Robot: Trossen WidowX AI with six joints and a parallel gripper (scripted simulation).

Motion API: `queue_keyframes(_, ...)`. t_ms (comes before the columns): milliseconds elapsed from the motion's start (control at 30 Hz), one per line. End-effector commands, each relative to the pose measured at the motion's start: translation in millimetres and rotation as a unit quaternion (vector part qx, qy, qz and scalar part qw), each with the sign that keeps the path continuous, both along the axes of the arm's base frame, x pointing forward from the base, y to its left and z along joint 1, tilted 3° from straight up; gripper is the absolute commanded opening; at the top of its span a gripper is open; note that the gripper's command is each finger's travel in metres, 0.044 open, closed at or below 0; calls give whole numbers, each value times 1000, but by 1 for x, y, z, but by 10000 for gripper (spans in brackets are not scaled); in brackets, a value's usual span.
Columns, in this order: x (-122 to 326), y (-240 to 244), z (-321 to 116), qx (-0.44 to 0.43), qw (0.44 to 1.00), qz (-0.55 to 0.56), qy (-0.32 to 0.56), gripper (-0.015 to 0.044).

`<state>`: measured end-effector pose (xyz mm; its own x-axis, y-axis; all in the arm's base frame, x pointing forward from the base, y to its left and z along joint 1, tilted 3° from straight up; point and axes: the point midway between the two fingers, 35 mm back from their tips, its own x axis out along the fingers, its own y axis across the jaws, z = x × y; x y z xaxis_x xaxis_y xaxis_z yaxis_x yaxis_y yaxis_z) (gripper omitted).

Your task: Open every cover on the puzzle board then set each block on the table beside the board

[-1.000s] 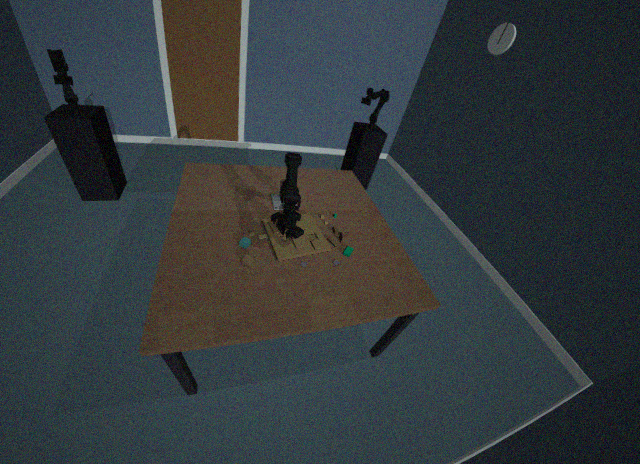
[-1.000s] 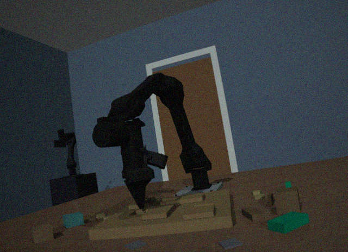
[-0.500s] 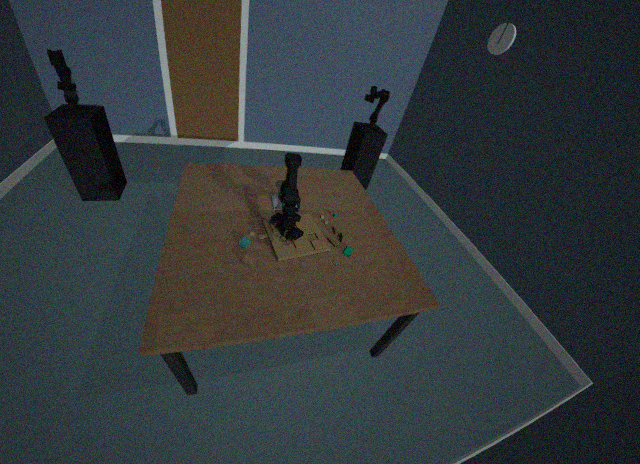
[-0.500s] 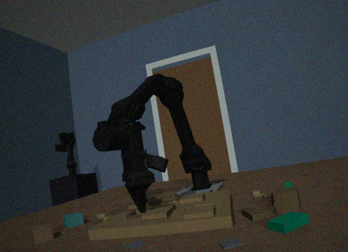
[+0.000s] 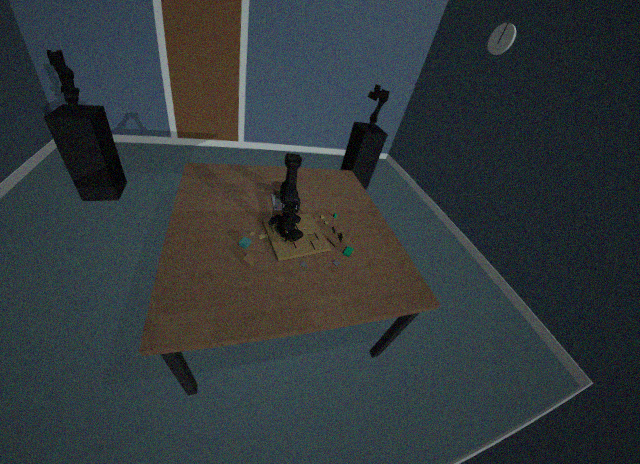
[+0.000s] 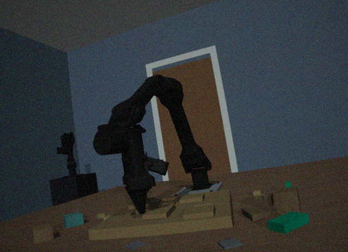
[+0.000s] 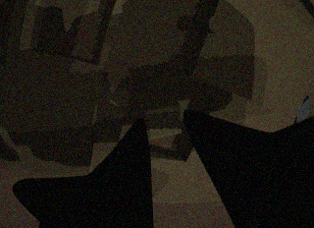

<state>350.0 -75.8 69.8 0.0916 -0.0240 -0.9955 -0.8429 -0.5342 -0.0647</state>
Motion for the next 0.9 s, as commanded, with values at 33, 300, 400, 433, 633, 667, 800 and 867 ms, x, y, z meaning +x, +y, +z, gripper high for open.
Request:
queue_keyframes(33, 0, 0, 1, 0, 1000, 0, -1, 97)
queue_keyframes(300, 0, 0, 2, 0, 1000, 0, 0, 80)
queue_keyframes(400, 0, 0, 6, 0, 1000, 0, 0, 80)
queue_keyframes(433, 0, 0, 8, 0, 1000, 0, 0, 80)
queue_keyframes(633, -1, 0, 15, 0, 1000, 0, 0, 80)
queue_keyframes(667, -1, 0, 17, 0, 1000, 0, 0, 80)
queue_keyframes(800, -1, 0, 22, 0, 1000, 0, 0, 80)
queue_keyframes(867, -1, 0, 25, 0, 1000, 0, 0, 80)
